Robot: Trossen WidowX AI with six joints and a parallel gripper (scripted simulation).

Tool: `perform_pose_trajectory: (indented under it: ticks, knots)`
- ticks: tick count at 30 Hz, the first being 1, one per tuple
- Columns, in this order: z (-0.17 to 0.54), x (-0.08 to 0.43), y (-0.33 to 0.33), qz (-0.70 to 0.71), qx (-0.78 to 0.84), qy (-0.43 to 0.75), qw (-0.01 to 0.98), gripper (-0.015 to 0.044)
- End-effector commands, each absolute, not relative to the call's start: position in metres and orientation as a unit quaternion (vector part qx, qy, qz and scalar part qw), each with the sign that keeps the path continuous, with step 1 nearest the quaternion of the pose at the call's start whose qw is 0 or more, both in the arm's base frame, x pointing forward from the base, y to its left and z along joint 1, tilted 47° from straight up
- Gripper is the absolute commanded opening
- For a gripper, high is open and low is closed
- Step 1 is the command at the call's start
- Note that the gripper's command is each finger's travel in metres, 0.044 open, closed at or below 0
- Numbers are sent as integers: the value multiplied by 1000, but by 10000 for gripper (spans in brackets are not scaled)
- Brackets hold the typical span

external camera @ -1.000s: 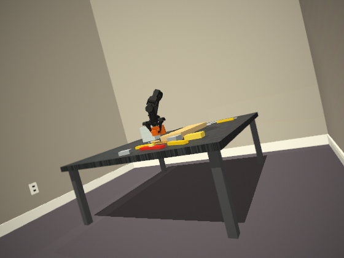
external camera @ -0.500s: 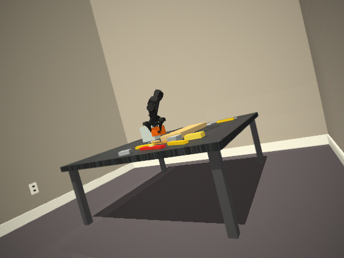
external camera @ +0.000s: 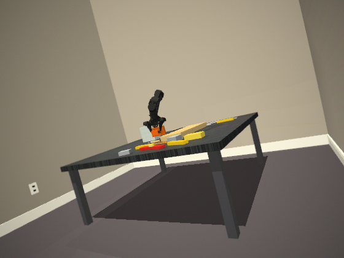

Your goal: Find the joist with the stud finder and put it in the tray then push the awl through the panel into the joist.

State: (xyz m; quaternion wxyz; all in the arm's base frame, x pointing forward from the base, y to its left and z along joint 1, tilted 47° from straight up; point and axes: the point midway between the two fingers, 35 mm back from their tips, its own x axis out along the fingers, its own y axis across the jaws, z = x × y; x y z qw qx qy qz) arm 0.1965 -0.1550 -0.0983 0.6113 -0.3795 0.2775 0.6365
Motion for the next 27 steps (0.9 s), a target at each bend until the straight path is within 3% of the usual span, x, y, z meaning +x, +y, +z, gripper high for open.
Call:
perform_pose_trajectory:
  ticks: [1, 27]
  knots:
    - [-97, 197, -156, 633, -385, 285, 608, 0]
    - [-96, 196, -152, 607, -426, 325, 587, 0]
